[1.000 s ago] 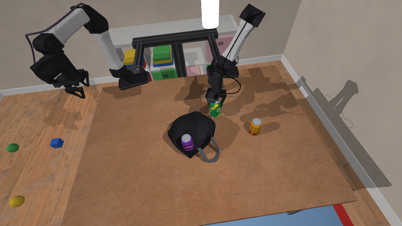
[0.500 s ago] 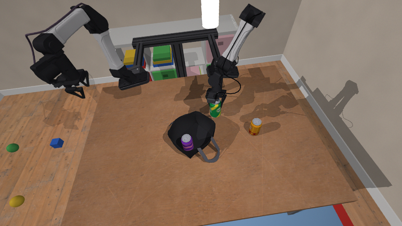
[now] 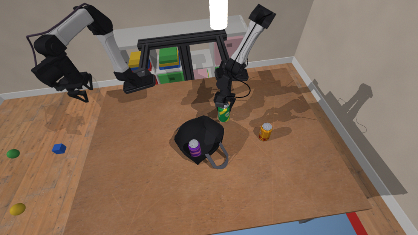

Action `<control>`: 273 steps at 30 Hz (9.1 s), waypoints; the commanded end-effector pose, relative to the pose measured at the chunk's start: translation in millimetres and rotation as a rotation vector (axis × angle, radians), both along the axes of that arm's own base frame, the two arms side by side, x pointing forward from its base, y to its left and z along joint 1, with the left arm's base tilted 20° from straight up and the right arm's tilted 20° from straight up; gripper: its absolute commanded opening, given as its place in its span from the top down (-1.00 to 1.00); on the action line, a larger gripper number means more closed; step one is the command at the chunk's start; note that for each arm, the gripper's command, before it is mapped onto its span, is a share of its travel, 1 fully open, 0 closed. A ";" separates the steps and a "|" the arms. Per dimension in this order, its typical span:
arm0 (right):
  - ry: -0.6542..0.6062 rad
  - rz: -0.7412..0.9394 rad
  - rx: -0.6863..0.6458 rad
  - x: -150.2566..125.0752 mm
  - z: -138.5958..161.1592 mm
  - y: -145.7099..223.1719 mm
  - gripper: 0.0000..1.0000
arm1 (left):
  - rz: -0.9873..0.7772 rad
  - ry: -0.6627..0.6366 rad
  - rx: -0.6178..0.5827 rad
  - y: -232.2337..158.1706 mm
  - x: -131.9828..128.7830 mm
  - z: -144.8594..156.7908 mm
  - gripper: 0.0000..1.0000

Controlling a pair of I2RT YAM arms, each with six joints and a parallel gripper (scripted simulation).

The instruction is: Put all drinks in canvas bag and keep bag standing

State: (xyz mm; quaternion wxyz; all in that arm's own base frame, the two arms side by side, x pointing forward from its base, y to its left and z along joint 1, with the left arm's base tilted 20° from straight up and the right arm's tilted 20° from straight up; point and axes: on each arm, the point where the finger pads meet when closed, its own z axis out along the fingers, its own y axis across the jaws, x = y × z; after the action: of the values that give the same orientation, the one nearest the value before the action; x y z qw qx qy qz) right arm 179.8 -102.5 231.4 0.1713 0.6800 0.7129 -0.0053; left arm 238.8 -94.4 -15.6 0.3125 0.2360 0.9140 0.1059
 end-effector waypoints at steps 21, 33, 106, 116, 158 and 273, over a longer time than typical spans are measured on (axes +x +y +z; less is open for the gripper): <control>-0.030 0.001 -0.023 3.4 6.5 -0.6 -0.73 | 0.018 -0.098 -0.071 -40.2 36.0 5.7 -0.40; -0.030 0.001 -0.023 3.4 6.5 -0.6 -0.73 | -0.004 -0.063 -0.052 -69.9 35.0 5.0 -0.40; -0.030 0.001 -0.023 3.4 6.5 -0.6 -0.73 | -0.023 -0.067 -0.098 -194.9 62.8 4.0 -0.40; -0.030 0.001 -0.023 3.4 6.5 -0.6 -0.73 | -0.022 -0.063 -0.091 -190.7 60.6 1.4 -0.40; -0.030 0.001 -0.023 3.4 6.5 -0.6 -0.73 | -0.016 -0.042 -0.064 -168.7 71.7 -64.0 -0.40; -0.030 0.001 -0.023 3.4 6.5 -0.6 -0.73 | -0.026 -0.059 -0.090 -159.1 103.9 -148.7 -0.40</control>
State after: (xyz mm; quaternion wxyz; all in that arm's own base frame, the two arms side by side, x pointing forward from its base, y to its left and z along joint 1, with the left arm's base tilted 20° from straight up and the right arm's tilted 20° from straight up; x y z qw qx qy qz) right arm 179.8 -102.5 231.4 0.1713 0.6800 0.7129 -0.0053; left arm 324.9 -226.7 -181.0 0.3042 0.2370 0.9173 0.0992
